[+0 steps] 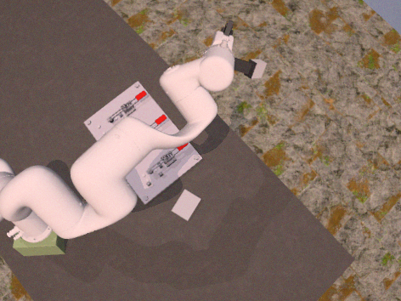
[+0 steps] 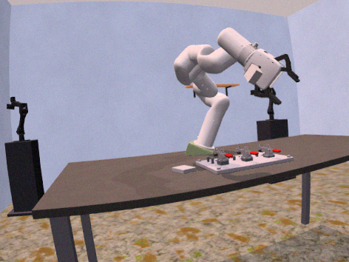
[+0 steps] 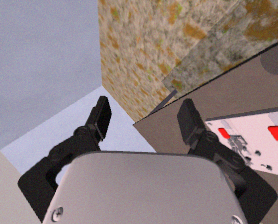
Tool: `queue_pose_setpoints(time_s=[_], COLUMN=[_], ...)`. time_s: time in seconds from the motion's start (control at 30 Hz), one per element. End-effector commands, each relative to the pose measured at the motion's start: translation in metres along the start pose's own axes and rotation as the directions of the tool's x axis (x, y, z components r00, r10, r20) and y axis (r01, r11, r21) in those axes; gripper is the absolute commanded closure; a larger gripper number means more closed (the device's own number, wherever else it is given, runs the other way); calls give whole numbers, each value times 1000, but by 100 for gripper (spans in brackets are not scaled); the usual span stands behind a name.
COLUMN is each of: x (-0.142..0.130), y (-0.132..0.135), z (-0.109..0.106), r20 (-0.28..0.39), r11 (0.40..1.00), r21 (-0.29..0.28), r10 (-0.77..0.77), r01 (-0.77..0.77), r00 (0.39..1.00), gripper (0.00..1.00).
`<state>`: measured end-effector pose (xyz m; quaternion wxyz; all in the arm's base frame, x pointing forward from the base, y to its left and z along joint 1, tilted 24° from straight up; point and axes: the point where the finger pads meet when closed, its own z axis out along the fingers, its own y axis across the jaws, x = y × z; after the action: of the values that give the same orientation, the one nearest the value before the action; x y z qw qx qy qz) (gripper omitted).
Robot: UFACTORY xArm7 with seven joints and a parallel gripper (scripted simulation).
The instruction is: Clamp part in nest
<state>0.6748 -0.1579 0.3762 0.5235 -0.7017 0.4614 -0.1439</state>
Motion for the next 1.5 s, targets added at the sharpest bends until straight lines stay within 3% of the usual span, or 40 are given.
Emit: queue_pose_setpoints(time_s=[0.0, 0.17, 0.23, 0.33, 0.9, 0.97, 1.07, 1.47], x=[-2, -2, -35, -41, -41, -73, -80, -80], y=[0, 0, 29, 35, 35, 67, 75, 75], z=[-4, -4, -27, -31, -31, -52, -57, -57], r20=[-2, -2, 43, 52, 52, 103, 116, 116], r11=[1000, 1000, 985, 979, 979, 930, 916, 916], r21=[3, 3, -73, -86, -86, -155, -170, -170], r10=[-8, -8, -156, -182, -182, -319, -348, -348], r01=[8, 8, 159, 185, 185, 332, 363, 363], r00=[1000, 1000, 987, 982, 982, 942, 931, 931], gripper=[0, 0, 0, 0, 0, 0, 0, 0])
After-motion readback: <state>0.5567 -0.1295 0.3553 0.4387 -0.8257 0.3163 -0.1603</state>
